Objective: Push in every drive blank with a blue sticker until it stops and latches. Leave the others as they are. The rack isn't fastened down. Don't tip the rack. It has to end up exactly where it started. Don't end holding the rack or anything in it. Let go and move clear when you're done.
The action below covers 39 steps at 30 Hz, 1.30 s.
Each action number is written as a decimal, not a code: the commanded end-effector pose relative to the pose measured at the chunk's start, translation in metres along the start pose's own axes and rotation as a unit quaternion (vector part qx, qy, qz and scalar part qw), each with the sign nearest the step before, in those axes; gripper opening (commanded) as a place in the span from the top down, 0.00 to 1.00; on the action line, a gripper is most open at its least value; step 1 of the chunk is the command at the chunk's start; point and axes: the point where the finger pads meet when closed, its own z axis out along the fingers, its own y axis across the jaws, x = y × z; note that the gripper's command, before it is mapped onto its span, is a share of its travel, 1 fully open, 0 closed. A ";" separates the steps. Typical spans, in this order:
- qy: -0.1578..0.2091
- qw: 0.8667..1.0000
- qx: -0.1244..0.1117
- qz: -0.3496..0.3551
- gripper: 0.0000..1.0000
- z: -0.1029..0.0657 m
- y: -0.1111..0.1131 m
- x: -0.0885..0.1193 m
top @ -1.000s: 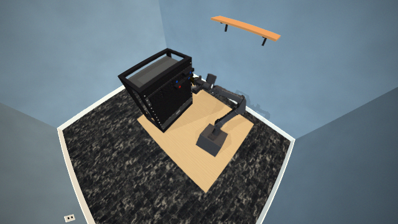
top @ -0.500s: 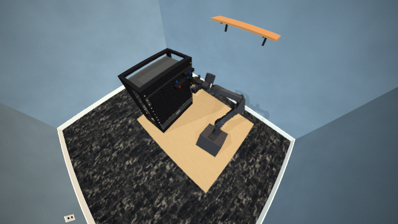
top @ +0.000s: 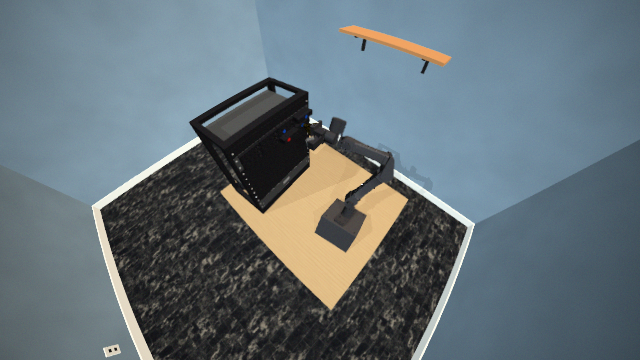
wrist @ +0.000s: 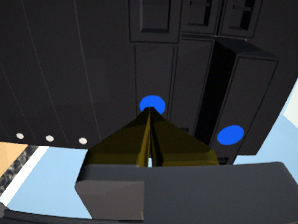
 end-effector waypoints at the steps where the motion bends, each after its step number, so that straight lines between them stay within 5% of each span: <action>1: -0.002 0.999 0.031 0.017 1.00 0.005 -0.021 0.001; 39: -0.002 0.999 0.031 0.017 1.00 0.012 -0.024 0.001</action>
